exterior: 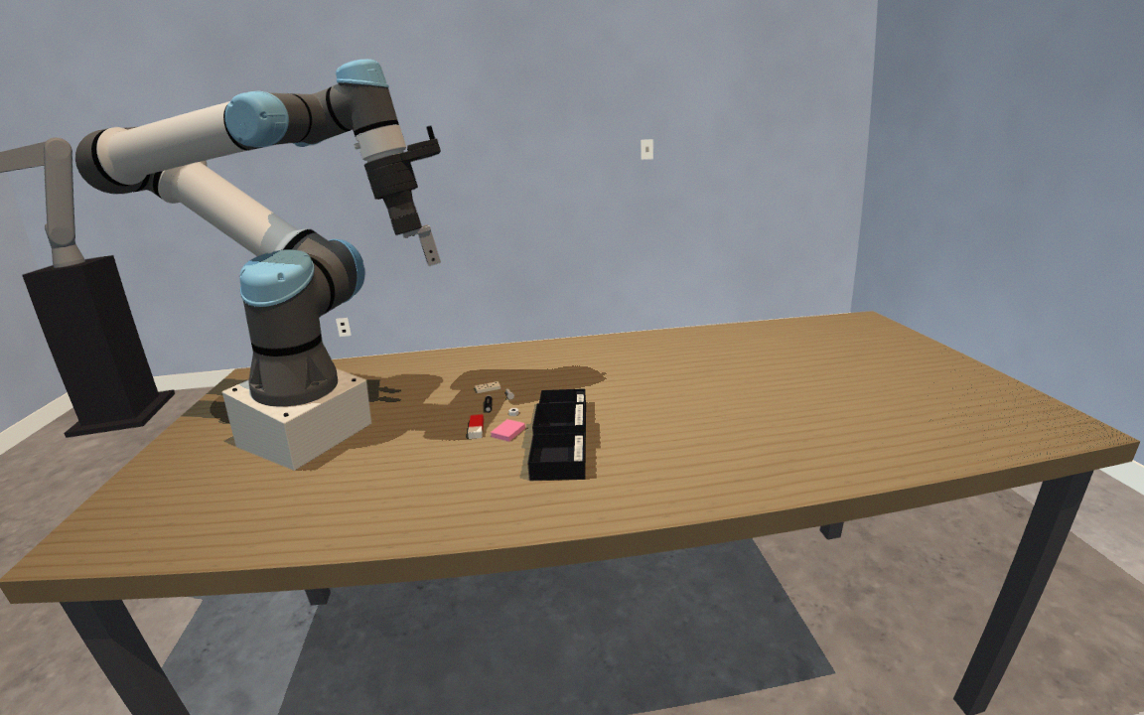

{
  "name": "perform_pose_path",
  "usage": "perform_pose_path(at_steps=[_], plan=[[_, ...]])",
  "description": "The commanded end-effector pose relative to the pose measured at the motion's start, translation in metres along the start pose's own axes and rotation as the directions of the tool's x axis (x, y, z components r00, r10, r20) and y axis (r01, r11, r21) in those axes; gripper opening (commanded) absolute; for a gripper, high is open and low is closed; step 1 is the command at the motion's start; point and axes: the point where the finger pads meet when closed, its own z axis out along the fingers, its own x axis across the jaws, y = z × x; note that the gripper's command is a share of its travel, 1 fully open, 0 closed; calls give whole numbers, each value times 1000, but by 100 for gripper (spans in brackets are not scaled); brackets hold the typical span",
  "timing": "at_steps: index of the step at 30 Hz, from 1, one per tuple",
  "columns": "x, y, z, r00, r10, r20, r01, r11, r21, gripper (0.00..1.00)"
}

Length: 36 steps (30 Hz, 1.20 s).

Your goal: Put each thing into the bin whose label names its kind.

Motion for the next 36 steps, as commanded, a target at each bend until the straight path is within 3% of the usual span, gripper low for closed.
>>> perform_pose_path(at_steps=[1, 8, 13, 14, 16, 30, 36], plan=[[-3, 7, 39, 1000, 1, 1, -1, 1000, -1, 31], [-7, 16, 87, 1000, 1, 3, -1, 1000, -5, 31], [-7, 16, 86, 1000, 1, 3, -1, 1000, -5, 31], [-1, 10, 88, 999, -48, 8, 49, 999, -3, 31], [-9, 14, 73, 989, -149, 13, 149, 989, -17, 31], [-8, 5, 71, 930, -366, 27, 367, 930, -28, 31], [-7, 0, 69, 865, -501, 38, 502, 864, -29, 31]])
